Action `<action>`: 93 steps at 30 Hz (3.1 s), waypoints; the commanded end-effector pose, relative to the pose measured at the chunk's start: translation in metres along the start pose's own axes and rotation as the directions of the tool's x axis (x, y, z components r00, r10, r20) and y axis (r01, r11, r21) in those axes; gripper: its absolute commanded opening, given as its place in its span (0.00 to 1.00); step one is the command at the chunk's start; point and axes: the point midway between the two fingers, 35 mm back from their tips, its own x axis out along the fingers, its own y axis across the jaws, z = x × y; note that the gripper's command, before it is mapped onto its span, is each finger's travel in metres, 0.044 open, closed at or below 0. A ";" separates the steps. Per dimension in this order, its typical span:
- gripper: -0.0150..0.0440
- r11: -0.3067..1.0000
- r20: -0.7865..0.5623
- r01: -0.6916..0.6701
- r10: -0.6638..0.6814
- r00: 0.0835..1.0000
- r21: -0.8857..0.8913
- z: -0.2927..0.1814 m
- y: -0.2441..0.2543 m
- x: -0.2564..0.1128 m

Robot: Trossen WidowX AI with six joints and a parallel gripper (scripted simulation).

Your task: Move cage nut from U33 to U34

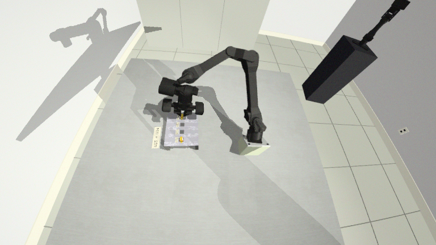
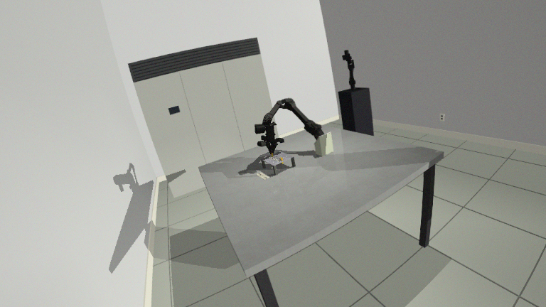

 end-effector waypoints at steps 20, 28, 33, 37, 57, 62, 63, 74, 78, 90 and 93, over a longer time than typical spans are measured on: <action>0.31 1.000 -0.003 -0.022 0.022 1.000 -0.003 -0.001 -0.001 0.001; 0.31 0.999 -0.003 -0.034 0.034 0.999 -0.004 -0.001 -0.002 0.001; 0.31 0.999 -0.003 -0.038 0.038 0.999 -0.004 -0.001 -0.002 0.001; 0.31 0.999 -0.004 -0.044 0.044 0.999 -0.004 -0.001 -0.003 0.001; 0.31 0.998 -0.004 -0.063 0.063 0.998 -0.004 -0.001 -0.004 0.002; 0.31 0.997 -0.004 -0.072 0.071 0.997 -0.004 -0.001 -0.005 0.002; 0.31 0.997 -0.004 -0.073 0.073 0.997 -0.004 -0.001 -0.005 0.002; 0.31 0.996 -0.004 -0.086 0.086 0.996 -0.005 -0.001 -0.005 0.002; 0.31 0.996 -0.004 -0.093 0.093 0.996 -0.005 -0.001 -0.006 0.002; 0.31 0.994 -0.004 -0.107 0.107 0.994 -0.005 -0.001 -0.007 0.002; 0.31 0.994 -0.004 -0.111 0.111 0.994 -0.005 -0.001 -0.007 0.002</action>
